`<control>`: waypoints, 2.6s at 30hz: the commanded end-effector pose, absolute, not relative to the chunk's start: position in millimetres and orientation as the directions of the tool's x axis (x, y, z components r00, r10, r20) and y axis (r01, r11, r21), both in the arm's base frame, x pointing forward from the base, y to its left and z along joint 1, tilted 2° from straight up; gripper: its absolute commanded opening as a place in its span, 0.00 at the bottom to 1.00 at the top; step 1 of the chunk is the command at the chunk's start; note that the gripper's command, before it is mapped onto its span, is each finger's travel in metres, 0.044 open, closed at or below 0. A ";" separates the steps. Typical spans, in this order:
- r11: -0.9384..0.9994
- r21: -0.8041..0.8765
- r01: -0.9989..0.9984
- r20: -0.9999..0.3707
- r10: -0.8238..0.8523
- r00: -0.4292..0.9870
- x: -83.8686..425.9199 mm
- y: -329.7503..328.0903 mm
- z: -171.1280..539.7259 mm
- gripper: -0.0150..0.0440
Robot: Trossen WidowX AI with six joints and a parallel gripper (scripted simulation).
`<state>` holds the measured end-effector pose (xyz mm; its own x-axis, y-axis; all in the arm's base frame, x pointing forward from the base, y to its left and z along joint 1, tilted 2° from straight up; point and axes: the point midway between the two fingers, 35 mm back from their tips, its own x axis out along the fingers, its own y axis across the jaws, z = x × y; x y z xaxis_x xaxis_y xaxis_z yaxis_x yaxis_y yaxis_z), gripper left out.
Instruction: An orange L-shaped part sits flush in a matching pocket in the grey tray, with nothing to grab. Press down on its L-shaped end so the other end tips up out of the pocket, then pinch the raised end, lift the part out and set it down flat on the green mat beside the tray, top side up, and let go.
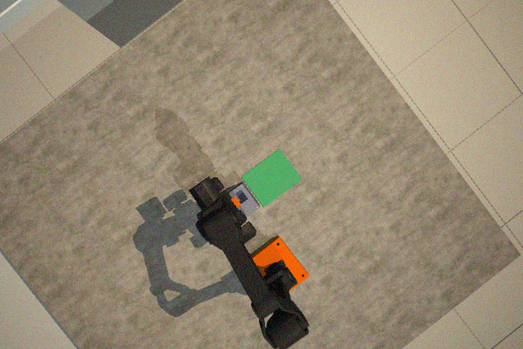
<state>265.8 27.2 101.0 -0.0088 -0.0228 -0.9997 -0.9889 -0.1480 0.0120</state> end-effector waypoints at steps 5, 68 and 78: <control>-0.149 0.007 -0.989 -1.000 -0.017 -0.005 266.5 28.4 115.3 0.25; -0.149 0.008 -0.989 -1.000 -0.026 -0.005 273.3 -82.4 158.3 0.25; -0.149 0.009 -0.989 -1.000 -0.030 -0.004 275.9 -129.9 159.9 0.25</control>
<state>275.4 -116.3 160.0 0.0004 -0.0253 -0.9997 -0.9892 -0.1464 0.0033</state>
